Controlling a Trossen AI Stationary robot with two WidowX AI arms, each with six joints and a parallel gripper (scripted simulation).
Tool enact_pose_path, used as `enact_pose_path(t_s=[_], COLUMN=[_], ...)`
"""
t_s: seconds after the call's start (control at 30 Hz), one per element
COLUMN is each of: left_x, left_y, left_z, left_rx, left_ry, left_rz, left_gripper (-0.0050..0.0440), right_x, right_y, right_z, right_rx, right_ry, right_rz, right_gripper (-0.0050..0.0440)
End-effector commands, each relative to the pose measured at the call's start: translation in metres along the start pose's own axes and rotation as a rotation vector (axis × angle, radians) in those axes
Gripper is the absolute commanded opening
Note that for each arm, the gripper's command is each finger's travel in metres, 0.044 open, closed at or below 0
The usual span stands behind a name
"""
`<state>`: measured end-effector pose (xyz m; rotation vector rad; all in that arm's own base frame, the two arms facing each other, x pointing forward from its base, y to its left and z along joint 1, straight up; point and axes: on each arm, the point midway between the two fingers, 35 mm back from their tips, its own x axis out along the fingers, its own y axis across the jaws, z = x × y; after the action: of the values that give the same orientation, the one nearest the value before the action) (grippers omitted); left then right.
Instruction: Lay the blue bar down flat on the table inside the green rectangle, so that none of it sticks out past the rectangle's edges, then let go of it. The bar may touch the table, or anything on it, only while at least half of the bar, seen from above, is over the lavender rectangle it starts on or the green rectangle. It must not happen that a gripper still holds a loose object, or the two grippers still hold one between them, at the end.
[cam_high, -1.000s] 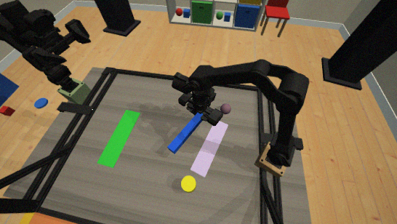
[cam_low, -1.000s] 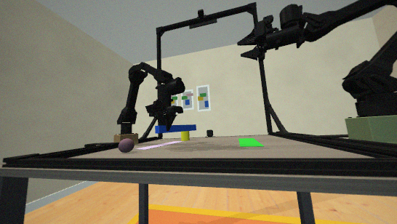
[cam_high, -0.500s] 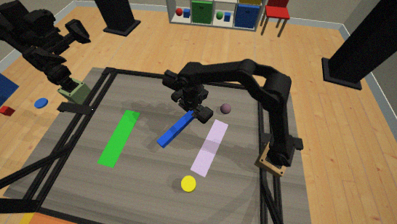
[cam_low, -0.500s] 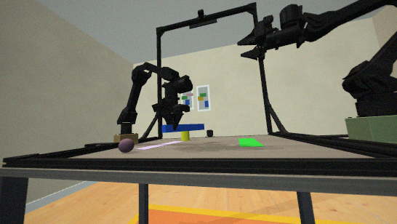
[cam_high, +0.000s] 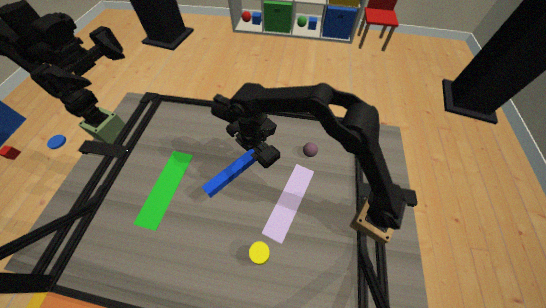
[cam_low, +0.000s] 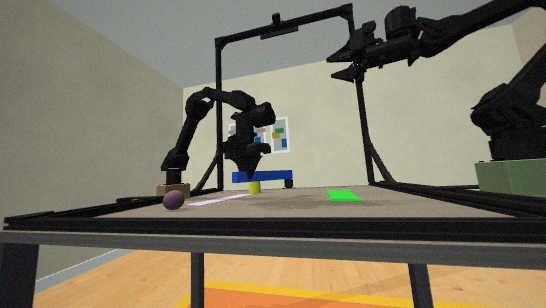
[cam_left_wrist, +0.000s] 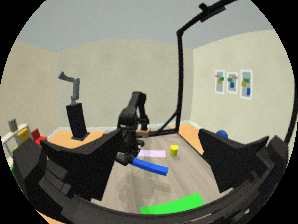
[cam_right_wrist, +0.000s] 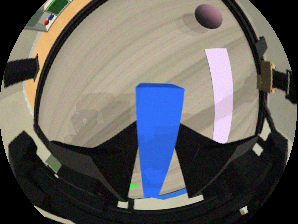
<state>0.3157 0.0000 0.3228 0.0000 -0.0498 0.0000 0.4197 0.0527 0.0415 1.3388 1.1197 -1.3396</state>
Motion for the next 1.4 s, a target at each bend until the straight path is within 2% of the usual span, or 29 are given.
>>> enact_pose_path(t_s=[0.0, 0.8, 1.1, 1.37], left_x=[0.0, 0.0, 0.001, 0.037], left_y=[0.0, 0.0, 0.0, -0.002], left_z=[0.0, 0.0, 0.0, -0.017], left_rx=[0.0, 0.0, 0.005, 0.238], left_ry=[0.0, 0.0, 0.004, 0.184], left_rz=[0.0, 0.0, 0.0, -0.018], left_gripper=[0.044, 0.044, 0.044, 0.044], right_x=[0.002, 0.015, 0.016, 0.016], right_y=[0.008, 0.047, 0.048, 0.048], right_z=[-0.005, -0.031, -0.032, -0.032], right_rx=[0.022, 0.154, 0.158, 0.158], right_ry=[0.0, 0.0, 0.0, 0.0], right_rz=[0.0, 0.0, 0.0, 0.0], right_gripper=[0.0, 0.0, 0.0, 0.0])
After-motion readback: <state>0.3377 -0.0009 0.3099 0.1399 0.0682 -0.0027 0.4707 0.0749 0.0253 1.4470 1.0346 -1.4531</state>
